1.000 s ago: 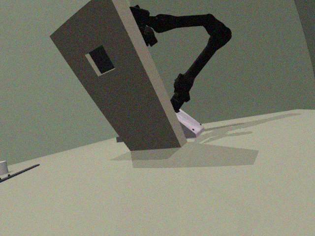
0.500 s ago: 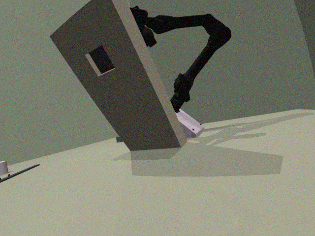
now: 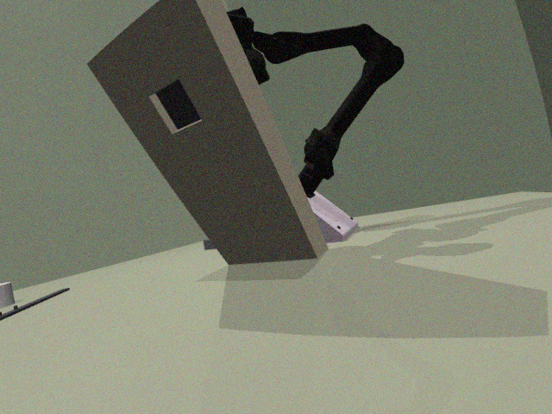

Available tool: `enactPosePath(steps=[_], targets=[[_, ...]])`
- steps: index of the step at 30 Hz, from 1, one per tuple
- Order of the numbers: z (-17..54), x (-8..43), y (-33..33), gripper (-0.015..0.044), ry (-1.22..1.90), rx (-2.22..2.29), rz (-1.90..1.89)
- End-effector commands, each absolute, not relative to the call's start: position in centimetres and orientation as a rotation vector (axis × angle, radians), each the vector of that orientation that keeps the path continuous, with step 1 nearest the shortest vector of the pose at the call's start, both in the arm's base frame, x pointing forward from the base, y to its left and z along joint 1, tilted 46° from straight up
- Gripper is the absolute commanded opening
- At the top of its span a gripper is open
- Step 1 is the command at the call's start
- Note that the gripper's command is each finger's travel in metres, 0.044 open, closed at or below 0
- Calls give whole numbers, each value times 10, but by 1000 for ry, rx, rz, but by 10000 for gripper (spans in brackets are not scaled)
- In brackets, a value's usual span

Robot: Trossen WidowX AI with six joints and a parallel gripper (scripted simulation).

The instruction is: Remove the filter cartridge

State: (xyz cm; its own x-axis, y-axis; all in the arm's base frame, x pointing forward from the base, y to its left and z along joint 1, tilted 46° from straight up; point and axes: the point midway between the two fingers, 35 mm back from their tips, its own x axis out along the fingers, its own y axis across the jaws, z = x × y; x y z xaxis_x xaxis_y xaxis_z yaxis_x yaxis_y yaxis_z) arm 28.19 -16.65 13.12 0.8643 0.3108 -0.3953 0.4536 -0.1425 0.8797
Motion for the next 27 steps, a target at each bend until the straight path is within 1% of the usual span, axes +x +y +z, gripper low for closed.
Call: enactPosePath(steps=[1,15,27], targets=[[125,287,-163,103,594,1757,-144],[119,305,-155,103,585,1761,-136],[116,304,-154,103,585,1761,-136]])
